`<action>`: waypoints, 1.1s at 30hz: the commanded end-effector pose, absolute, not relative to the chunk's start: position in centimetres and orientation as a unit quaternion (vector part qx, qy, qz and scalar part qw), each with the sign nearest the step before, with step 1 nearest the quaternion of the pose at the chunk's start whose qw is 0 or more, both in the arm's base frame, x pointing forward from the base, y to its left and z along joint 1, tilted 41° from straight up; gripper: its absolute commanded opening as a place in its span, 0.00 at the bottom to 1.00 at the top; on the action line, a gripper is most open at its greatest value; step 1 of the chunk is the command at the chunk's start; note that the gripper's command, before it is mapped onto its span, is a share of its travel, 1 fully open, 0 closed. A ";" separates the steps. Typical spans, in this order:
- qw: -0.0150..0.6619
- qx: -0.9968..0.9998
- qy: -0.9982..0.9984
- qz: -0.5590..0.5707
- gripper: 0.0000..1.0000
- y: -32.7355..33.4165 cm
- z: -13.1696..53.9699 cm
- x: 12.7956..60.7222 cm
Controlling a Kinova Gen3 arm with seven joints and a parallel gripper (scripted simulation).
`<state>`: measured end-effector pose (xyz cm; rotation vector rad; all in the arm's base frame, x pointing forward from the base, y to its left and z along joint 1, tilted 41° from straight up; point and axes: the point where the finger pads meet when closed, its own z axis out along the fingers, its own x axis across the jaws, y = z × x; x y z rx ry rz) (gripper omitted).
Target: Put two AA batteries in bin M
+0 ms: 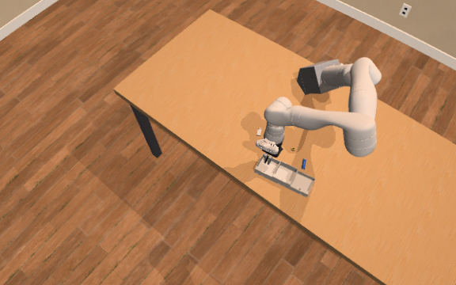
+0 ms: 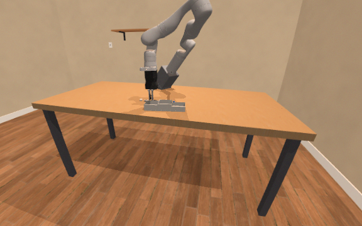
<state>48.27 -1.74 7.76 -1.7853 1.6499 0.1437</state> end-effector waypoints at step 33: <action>0.345 -0.688 0.637 0.056 0.31 0.3 4.7 49.6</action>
